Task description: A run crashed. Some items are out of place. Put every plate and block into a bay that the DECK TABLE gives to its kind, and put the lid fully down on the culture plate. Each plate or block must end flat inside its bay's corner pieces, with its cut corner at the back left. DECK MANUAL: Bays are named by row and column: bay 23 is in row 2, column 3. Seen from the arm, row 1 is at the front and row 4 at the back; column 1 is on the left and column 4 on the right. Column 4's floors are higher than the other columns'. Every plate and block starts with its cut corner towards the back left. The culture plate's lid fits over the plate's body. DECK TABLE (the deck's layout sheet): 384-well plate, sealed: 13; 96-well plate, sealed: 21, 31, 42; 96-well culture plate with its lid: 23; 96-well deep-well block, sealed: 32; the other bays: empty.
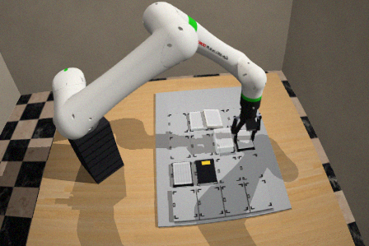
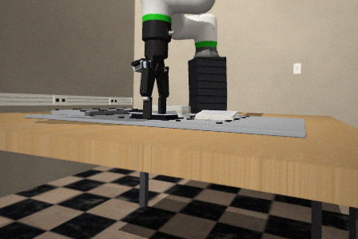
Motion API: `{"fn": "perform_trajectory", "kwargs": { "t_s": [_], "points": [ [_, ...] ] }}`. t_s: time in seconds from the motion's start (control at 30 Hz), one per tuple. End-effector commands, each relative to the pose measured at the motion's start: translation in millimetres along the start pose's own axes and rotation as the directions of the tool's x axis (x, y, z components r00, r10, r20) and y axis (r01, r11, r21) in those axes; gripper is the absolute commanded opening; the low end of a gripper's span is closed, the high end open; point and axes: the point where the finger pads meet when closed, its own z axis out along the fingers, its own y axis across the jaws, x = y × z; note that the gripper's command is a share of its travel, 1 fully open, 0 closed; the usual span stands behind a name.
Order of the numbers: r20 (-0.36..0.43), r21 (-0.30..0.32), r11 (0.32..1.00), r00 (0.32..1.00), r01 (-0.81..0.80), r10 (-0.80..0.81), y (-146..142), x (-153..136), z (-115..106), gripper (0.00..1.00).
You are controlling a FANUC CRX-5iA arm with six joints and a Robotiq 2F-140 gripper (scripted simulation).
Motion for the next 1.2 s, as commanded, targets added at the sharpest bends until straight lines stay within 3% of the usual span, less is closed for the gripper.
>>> {"fn": "perform_trajectory", "kwargs": {
  "t_s": [0.0,0.27,0.3,1.17],
  "points": [
    [0.000,0.002,1.000,1.000,0.000,0.000,-1.3,-0.2,-1.3,0.10],
    [0.000,0.002,1.000,1.000,0.000,0.000,-1.3,-0.2,-0.9,0.10],
    [0.000,0.003,1.000,1.000,0.000,0.000,-1.3,-0.2,-1.1,0.70],
    [0.000,0.002,1.000,1.000,0.000,0.000,-1.3,-0.2,-1.0,0.70]
  ]
}}
